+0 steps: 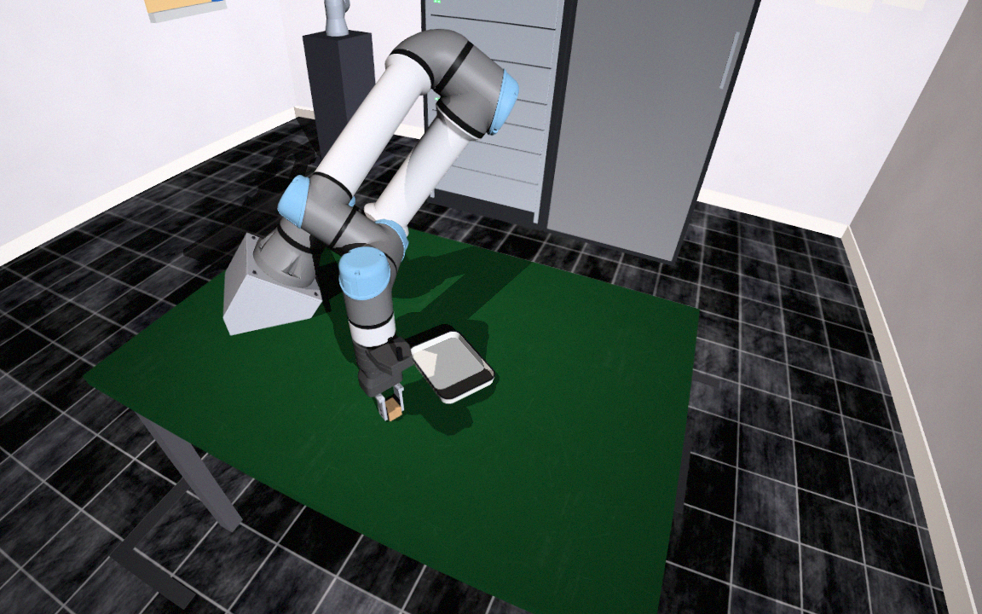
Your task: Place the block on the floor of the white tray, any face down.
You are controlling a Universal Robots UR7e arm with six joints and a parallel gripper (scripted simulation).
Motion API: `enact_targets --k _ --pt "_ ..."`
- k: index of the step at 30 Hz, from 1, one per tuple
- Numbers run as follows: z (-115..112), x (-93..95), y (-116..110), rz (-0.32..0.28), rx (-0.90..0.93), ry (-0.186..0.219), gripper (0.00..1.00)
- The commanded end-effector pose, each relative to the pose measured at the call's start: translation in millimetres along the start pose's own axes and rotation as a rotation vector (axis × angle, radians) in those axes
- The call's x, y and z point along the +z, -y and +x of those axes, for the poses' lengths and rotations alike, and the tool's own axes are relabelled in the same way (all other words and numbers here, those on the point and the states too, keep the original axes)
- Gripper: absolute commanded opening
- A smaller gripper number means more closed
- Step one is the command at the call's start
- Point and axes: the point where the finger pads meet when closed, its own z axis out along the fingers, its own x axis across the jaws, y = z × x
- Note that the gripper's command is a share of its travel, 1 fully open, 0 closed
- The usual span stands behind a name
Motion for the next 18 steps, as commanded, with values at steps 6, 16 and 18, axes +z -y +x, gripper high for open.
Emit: enact_targets --k 6,16,18 --pt "0 -0.9 0 0.001 0.0 0.0 0.0" --pt "0 -10.7 0 0.001 0.0 0.0 0.0" --pt "0 -15.2 0 0.001 0.0 0.0 0.0"
